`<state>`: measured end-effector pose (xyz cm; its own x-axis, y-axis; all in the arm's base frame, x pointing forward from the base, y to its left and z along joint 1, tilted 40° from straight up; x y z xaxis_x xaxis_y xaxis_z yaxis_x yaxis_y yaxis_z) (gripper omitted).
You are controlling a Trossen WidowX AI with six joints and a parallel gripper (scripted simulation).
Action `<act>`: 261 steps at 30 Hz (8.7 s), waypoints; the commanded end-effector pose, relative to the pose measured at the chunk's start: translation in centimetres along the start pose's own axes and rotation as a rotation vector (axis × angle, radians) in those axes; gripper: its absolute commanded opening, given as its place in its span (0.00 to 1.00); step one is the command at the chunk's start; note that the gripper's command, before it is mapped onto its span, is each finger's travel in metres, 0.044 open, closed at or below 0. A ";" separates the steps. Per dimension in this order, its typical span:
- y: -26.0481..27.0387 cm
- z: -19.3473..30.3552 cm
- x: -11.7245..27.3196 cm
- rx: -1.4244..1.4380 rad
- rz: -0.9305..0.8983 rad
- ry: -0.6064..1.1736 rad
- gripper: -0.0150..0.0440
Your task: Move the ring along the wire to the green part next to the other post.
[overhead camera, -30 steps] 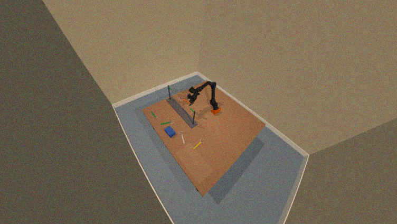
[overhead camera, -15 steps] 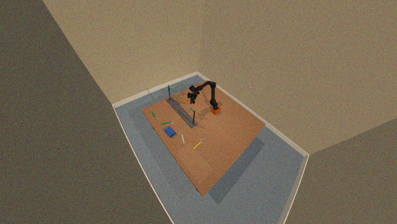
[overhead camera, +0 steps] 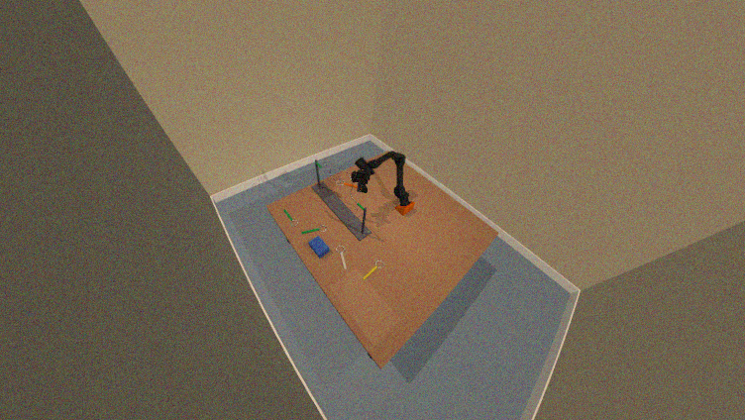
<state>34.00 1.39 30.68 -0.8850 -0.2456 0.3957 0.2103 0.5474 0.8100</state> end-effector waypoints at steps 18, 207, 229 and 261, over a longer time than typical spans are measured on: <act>3.4 -0.2 0.8 -0.166 -0.108 0.028 0.00; 2.8 -4.2 2.8 1.567 0.832 -0.302 0.00; 3.0 -4.9 3.2 1.825 0.969 -0.352 0.00; 3.8 -5.8 3.9 2.201 1.170 -0.423 0.00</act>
<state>33.92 -2.11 37.77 -0.8369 0.5350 -0.1160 0.1628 0.0409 -0.9858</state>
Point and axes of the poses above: the point midway between the two fingers, 35 mm back from their tips, its own x axis back along the fingers, its own y axis across the jaws, z = x × y, the point moved 2 cm from there along x, back along the fingers, and after that the axes turned 6 degrees about -x, right-handed, at the moved point
